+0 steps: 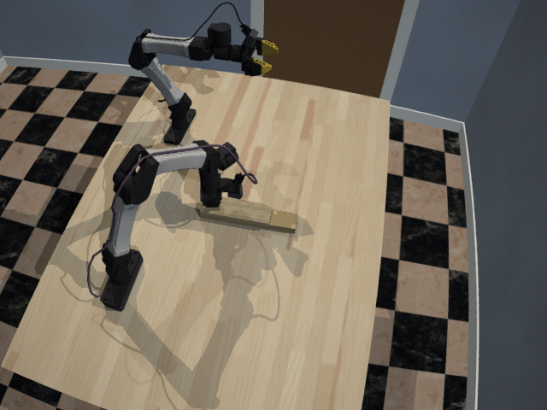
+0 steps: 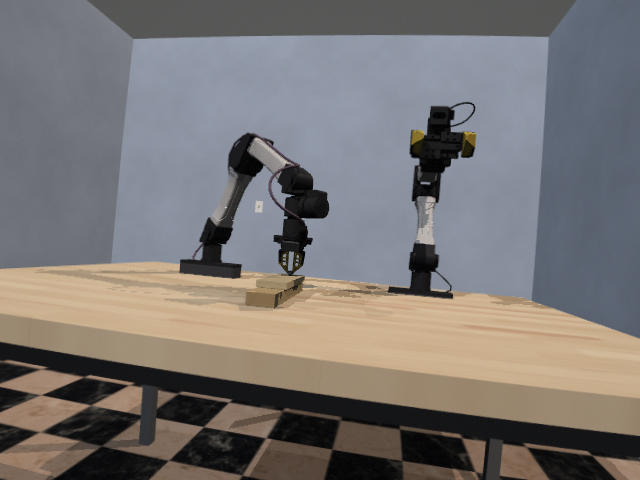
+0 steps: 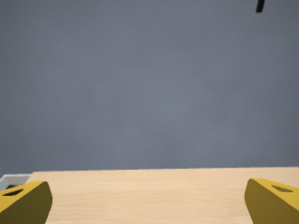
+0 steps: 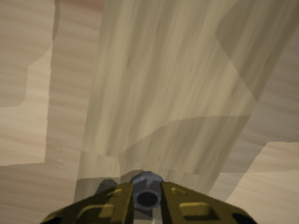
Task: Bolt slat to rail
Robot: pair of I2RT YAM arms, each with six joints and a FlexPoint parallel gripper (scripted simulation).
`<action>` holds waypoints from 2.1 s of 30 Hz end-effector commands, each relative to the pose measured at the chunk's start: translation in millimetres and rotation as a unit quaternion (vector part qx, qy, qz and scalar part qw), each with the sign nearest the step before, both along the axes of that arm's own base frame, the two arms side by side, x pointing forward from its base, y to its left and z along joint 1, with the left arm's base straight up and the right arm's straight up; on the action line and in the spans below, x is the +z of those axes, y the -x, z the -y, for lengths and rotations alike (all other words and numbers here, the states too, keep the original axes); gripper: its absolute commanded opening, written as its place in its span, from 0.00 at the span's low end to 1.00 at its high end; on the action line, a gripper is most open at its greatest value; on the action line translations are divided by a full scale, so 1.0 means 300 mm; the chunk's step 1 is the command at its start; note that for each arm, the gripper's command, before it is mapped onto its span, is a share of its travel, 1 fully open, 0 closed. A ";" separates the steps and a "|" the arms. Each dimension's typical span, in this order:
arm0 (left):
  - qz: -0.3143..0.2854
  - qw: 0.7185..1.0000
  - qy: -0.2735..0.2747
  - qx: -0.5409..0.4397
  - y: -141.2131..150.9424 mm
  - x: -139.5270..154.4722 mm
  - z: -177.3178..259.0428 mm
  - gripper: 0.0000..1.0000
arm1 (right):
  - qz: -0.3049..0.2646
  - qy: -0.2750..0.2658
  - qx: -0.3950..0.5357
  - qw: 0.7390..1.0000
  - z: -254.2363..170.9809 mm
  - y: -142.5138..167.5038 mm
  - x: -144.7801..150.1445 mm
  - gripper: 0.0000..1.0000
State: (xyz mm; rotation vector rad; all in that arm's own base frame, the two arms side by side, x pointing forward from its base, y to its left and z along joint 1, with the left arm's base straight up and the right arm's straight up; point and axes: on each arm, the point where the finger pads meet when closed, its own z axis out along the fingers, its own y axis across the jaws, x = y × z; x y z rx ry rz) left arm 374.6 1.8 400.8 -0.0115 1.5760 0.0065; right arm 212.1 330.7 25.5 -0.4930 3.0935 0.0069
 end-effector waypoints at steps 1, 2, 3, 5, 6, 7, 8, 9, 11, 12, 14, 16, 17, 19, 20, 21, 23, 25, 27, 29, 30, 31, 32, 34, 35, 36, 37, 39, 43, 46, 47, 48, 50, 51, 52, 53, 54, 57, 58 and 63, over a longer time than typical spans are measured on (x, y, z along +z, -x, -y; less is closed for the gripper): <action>0.010 1.000 -0.001 -0.001 0.006 0.025 0.002 1.00 | -0.009 0.006 -0.114 0.993 -0.009 -0.001 -0.009 0.14; 0.010 1.000 -0.001 -0.001 0.006 0.025 0.002 1.00 | -0.009 0.006 -0.133 0.991 -0.009 -0.001 -0.009 0.14; 0.010 1.000 -0.001 -0.001 0.006 0.025 0.002 1.00 | -0.009 0.006 -0.153 0.988 -0.009 -0.001 -0.009 0.14; 0.010 1.000 -0.001 -0.001 0.006 0.025 0.002 1.00 | -0.009 0.006 -0.153 0.988 -0.009 -0.001 -0.009 0.14; 0.010 1.000 -0.001 -0.001 0.006 0.025 0.002 1.00 | -0.009 0.006 -0.173 0.985 -0.009 -0.001 -0.009 0.14; 0.010 1.000 -0.001 -0.001 0.006 0.025 0.002 1.00 | -0.009 0.006 -0.192 0.981 -0.009 -0.001 -0.009 0.14; 0.010 1.000 -0.001 -0.001 0.006 0.025 0.002 1.00 | -0.009 0.006 -0.212 0.977 -0.009 -0.001 -0.009 0.14; 0.010 1.000 -0.001 -0.001 0.006 0.025 0.002 1.00 | -0.009 0.006 -0.231 0.973 -0.009 -0.001 -0.009 0.14; 0.010 1.000 -0.001 -0.001 0.006 0.025 0.002 1.00 | -0.009 0.006 -0.270 0.963 -0.009 -0.001 -0.009 0.14; 0.010 1.000 -0.001 -0.001 0.006 0.025 0.002 1.00 | -0.009 0.007 -0.289 0.957 -0.009 -0.001 -0.009 0.14; 0.010 1.000 -0.001 -0.001 0.006 0.025 0.002 1.00 | -0.009 0.007 -0.327 0.945 -0.009 -0.001 -0.009 0.14; 0.010 1.000 -0.001 -0.001 0.006 0.025 0.002 1.00 | -0.009 0.007 -0.364 0.931 -0.009 -0.001 -0.010 0.14; 0.010 1.000 -0.001 -0.001 0.006 0.025 0.002 1.00 | -0.009 0.007 -0.383 0.924 -0.009 -0.001 -0.010 0.14; 0.010 1.000 -0.001 -0.001 0.006 0.025 0.002 1.00 | -0.009 0.007 -0.419 0.908 -0.009 -0.001 -0.010 0.14; 0.010 1.000 -0.001 -0.001 0.006 0.025 0.002 1.00 | -0.009 0.008 -0.437 0.899 -0.008 -0.001 -0.010 0.14; 0.010 1.000 -0.001 -0.001 0.006 0.025 0.002 1.00 | -0.009 0.008 -0.437 0.899 -0.008 -0.001 -0.010 0.14; 0.010 1.000 -0.001 -0.001 0.006 0.025 0.002 1.00 | -0.009 0.008 -0.455 0.890 -0.008 -0.001 -0.010 0.14; 0.010 1.000 -0.001 -0.001 0.006 0.025 0.002 1.00 | -0.009 0.008 -0.490 0.872 -0.008 -0.001 -0.010 0.14; 0.010 1.000 -0.001 -0.001 0.006 0.025 0.002 1.00 | -0.009 0.008 -0.524 0.851 -0.008 -0.001 -0.010 0.14; 0.010 1.000 -0.001 -0.001 0.006 0.025 0.002 1.00 | -0.008 0.008 -0.558 0.830 -0.008 -0.001 -0.010 0.14; 0.010 1.000 -0.001 -0.001 0.006 0.025 0.002 1.00 | -0.008 0.008 -0.572 0.820 -0.008 -0.001 -0.010 0.14; 0.010 1.000 -0.001 -0.001 0.006 0.025 0.002 1.00 | -0.008 0.008 -0.580 0.815 -0.008 -0.001 -0.010 0.14; 0.010 1.000 -0.001 -0.001 0.006 0.025 0.002 1.00 | -0.008 0.008 -0.582 0.813 -0.008 -0.001 -0.010 0.14; 0.010 1.000 -0.001 -0.001 0.006 0.025 0.002 1.00 | -0.008 0.008 -0.582 0.813 -0.008 -0.001 -0.010 0.14; 0.010 1.000 -0.001 -0.001 0.006 0.025 0.002 1.00 | -0.008 0.008 -0.582 0.813 -0.008 -0.001 -0.010 0.14; 0.010 1.000 -0.001 -0.001 0.006 0.025 0.002 1.00 | -0.008 0.008 -0.582 0.813 -0.008 -0.001 -0.010 0.14; 0.010 1.000 -0.001 -0.001 0.006 0.025 0.002 1.00 | -0.008 0.008 -0.582 0.813 -0.008 -0.001 -0.010 0.14; 0.010 1.000 -0.001 -0.001 0.006 0.025 0.002 1.00 | -0.008 0.008 -0.582 0.813 -0.008 -0.001 -0.010 0.14; 0.010 1.000 -0.001 -0.001 0.006 0.025 0.002 1.00 | -0.008 0.008 -0.582 0.813 -0.008 -0.001 -0.010 0.14; 0.010 1.000 -0.001 -0.001 0.006 0.025 0.002 1.00 | -0.008 0.008 -0.582 0.813 -0.008 -0.001 -0.010 0.14; 0.010 1.000 -0.001 -0.001 0.006 0.025 0.002 1.00 | -0.008 0.008 -0.582 0.813 -0.008 -0.001 -0.010 0.14; 0.010 1.000 -0.001 -0.001 0.006 0.025 0.002 1.00 | -0.008 0.008 -0.582 0.813 -0.008 -0.001 -0.010 0.14; 0.010 1.000 -0.001 -0.001 0.006 0.025 0.002 1.00 | -0.008 0.008 -0.581 0.814 -0.008 -0.001 -0.010 0.14; 0.010 1.000 -0.001 -0.001 0.006 0.025 0.002 1.00 | -0.008 0.008 -0.581 0.814 -0.008 -0.001 -0.010 0.14; 0.010 1.000 -0.001 -0.001 0.006 0.025 0.002 1.00 | -0.008 0.008 -0.581 0.814 -0.008 -0.001 -0.010 0.14; 0.010 1.000 -0.001 -0.001 0.006 0.025 0.002 1.00 | -0.005 -0.004 -0.579 0.816 -0.010 -0.004 0.010 0.14; 0.010 1.000 -0.001 -0.001 0.006 0.025 0.002 1.00 | -0.005 -0.004 -0.579 0.816 -0.010 -0.004 0.010 0.14; 0.010 1.000 -0.001 -0.001 0.006 0.025 0.002 1.00 | -0.005 -0.004 -0.579 0.816 -0.010 -0.004 0.010 0.14; 0.010 1.000 -0.001 -0.001 0.006 0.025 0.002 1.00 | -0.005 -0.004 -0.579 0.816 -0.010 -0.004 0.010 0.14; 0.010 1.000 -0.001 -0.001 0.006 0.025 0.002 1.00 | -0.005 -0.002 -0.579 0.815 -0.010 -0.004 0.008 0.14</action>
